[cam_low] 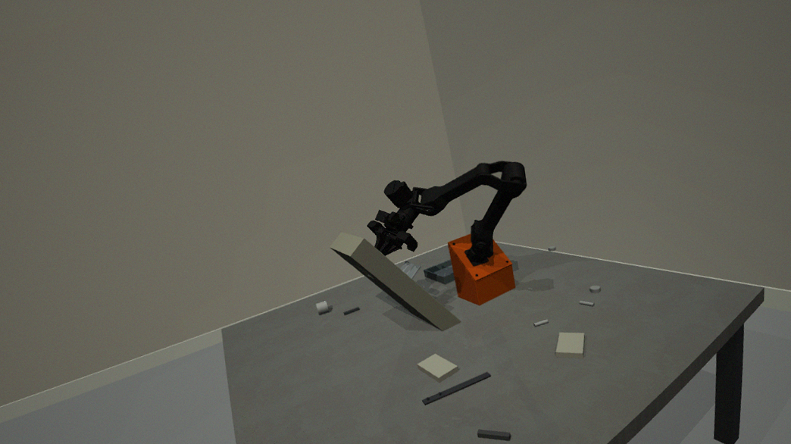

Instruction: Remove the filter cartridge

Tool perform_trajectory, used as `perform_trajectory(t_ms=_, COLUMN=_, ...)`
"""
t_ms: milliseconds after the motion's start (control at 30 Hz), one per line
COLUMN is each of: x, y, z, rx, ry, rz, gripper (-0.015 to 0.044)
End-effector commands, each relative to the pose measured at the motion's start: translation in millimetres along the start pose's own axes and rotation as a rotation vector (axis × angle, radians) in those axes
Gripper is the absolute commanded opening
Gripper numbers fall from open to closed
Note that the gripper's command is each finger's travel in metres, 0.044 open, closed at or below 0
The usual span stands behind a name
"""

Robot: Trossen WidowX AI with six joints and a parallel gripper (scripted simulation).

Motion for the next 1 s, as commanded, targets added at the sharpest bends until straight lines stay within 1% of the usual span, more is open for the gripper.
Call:
perform_trajectory(t_ms=0, x=-5.7, y=0.4, z=1.0, rx=0.126, ry=-0.005, rz=0.010, gripper=0.0000)
perform_trajectory(t_ms=967, x=-9.6, y=0.3, z=1.0, rx=1.137, ry=0.000, rz=0.012, gripper=0.0000)
Point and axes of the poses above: the point midway between the two fingers, 35 mm back from their tips, its own x axis back along the fingers, its own z axis across the jaws, y = z × x, the point moved 9 cm from there along x, back along the fingers, and after that the axes turned 14 degrees about x, right-handed, at the moved point
